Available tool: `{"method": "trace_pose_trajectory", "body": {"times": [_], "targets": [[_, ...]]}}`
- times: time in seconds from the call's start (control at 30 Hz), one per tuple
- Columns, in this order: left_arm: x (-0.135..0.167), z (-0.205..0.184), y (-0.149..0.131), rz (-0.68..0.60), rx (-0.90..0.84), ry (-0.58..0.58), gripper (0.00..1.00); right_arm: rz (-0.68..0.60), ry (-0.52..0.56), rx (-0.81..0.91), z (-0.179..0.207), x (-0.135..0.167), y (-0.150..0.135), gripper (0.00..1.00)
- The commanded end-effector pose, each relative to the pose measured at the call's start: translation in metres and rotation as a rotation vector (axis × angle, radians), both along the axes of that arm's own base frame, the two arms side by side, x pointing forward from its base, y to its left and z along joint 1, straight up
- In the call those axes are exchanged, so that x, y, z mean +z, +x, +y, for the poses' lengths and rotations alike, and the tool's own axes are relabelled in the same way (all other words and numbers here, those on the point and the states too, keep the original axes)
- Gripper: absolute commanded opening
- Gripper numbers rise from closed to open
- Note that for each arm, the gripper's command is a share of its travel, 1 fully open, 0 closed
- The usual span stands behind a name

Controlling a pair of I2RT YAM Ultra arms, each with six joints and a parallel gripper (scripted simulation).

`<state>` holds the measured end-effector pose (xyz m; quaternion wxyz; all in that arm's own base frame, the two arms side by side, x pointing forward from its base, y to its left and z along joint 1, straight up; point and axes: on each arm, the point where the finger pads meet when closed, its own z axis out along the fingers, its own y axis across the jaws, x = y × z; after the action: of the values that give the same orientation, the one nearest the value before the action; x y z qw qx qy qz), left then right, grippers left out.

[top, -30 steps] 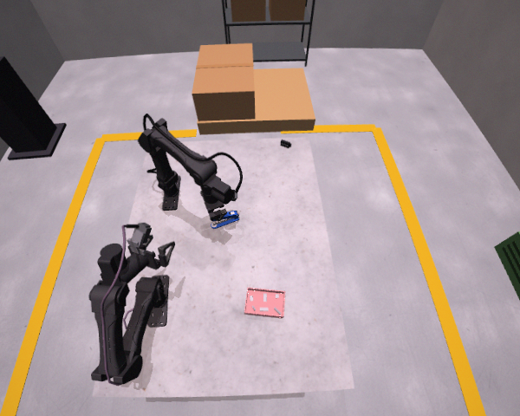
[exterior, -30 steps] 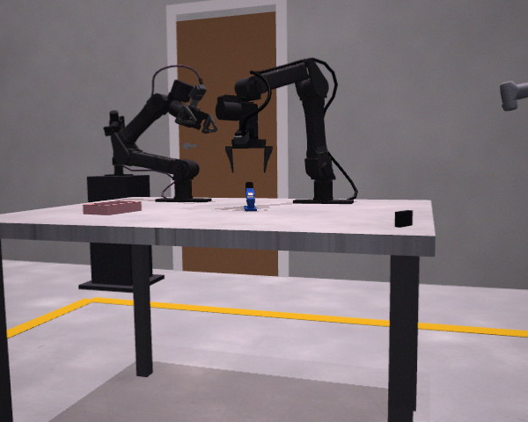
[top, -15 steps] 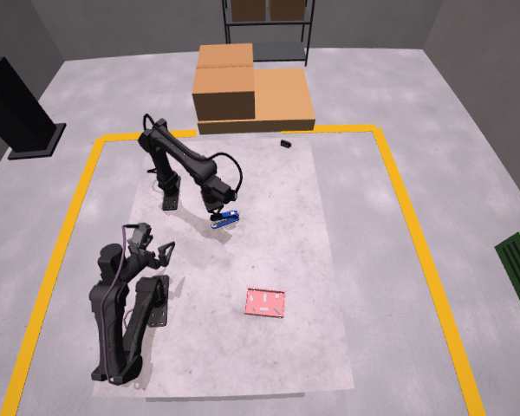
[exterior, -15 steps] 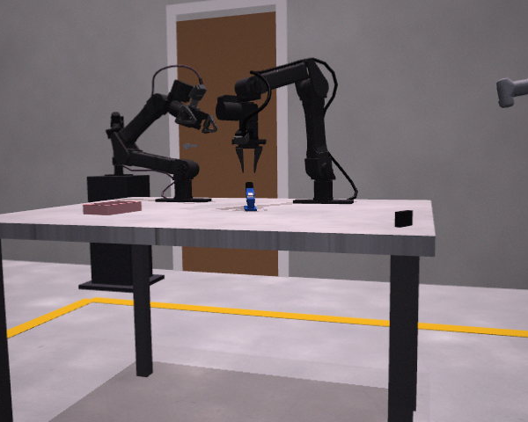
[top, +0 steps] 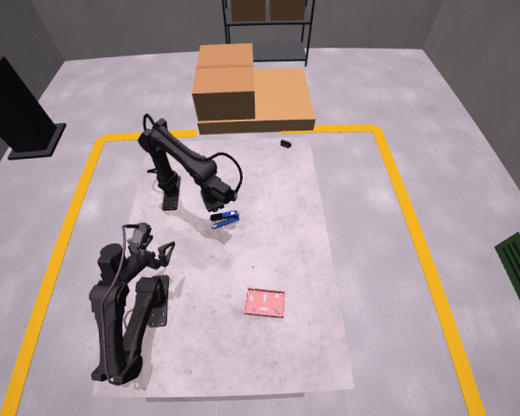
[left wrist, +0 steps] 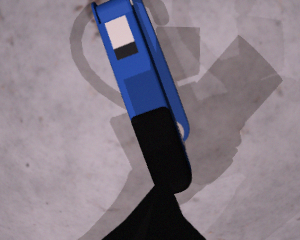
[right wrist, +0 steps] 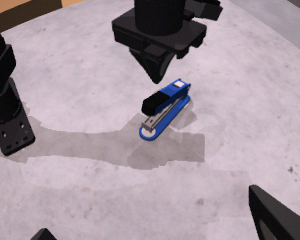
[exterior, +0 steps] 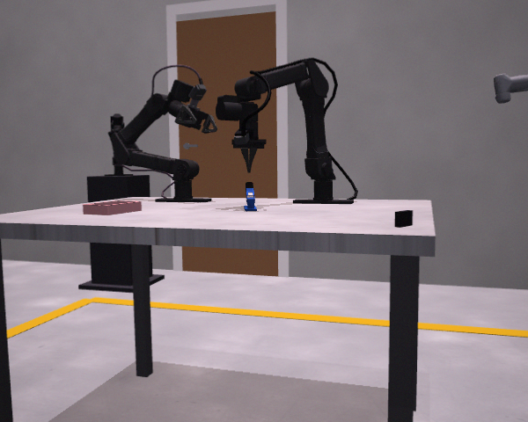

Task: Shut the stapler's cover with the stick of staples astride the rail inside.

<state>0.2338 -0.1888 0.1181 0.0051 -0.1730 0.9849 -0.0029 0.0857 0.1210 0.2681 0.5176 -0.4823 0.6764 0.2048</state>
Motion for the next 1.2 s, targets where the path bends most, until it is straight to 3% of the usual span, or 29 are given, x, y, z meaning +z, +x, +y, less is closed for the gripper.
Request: {"method": "trace_pose_trajectory", "body": {"times": [0.0, 0.5, 1.17], "targets": [[-0.010, 0.000, 0.001, 0.009, -0.004, 0.003, 0.00, 0.003, 0.014, 0.000, 0.000, 0.002, 0.000, 1.00], [-0.028, 0.000, 0.000, 0.009, -0.004, 0.003, 0.00, 0.003, 0.014, 0.000, 0.000, 0.002, 0.000, 1.00], [-0.028, -0.001, 0.003, 0.009, -0.007, 0.000, 0.00, 0.003, 0.014, 0.000, 0.000, 0.002, 0.000, 1.00]]}}
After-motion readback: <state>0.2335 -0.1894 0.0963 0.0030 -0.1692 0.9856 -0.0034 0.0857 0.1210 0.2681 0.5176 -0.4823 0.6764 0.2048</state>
